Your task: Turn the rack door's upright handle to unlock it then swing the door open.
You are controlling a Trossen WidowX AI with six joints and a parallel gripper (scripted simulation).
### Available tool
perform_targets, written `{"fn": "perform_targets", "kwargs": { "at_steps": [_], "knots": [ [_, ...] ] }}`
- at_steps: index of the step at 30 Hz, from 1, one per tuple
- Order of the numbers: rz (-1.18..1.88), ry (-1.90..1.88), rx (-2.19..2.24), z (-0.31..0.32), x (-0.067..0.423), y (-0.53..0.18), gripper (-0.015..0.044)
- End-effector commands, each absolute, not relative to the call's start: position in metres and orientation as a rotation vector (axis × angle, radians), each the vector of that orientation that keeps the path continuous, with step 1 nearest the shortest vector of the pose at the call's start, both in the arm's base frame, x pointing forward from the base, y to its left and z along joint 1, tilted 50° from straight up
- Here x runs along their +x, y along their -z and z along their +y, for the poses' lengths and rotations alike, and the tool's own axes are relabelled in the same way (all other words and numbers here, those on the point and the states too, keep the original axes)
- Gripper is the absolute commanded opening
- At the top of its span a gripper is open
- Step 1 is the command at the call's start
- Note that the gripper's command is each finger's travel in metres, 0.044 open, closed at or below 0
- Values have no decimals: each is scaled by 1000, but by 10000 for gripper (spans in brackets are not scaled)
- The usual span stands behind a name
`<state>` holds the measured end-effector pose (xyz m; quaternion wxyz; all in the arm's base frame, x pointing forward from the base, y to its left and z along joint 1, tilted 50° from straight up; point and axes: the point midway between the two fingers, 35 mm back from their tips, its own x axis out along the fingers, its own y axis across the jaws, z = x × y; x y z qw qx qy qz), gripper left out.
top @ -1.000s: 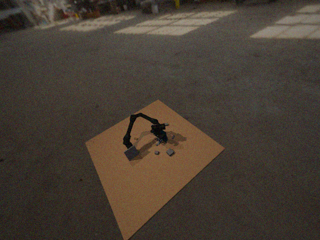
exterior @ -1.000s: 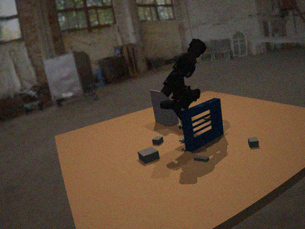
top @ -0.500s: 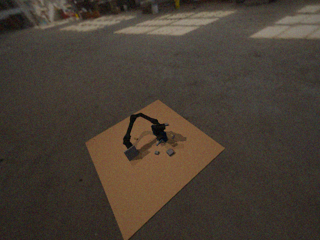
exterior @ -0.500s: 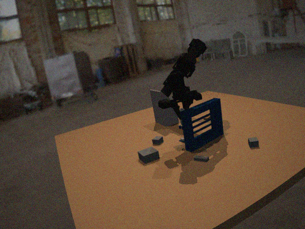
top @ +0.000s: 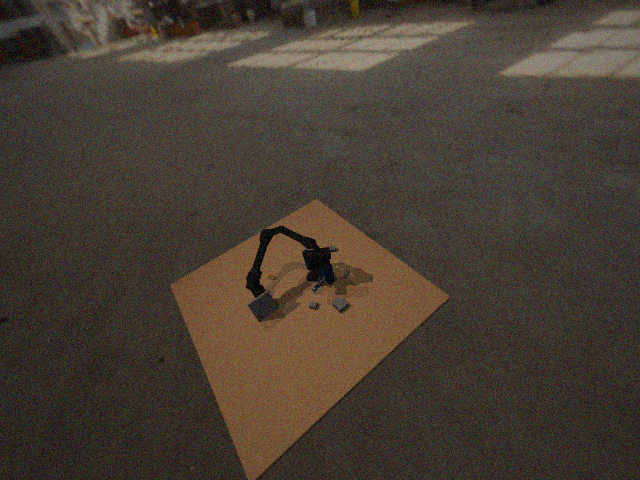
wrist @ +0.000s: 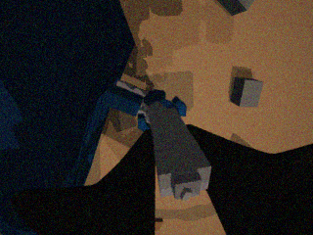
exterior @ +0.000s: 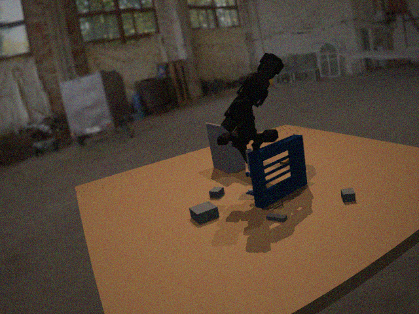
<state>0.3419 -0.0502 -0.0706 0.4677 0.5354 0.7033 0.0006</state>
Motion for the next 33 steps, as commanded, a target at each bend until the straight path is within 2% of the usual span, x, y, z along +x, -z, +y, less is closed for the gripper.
{"fn": "perform_targets", "kwargs": {
  "at_steps": [1,15,32,33],
  "knots": [
    [1764,167,1460,-48,341,71,13],
    [1793,806,1902,-48,341,71,13],
    [1792,814,1907,-48,341,71,13],
    [1792,814,1907,-48,341,71,39]
  ]
}}
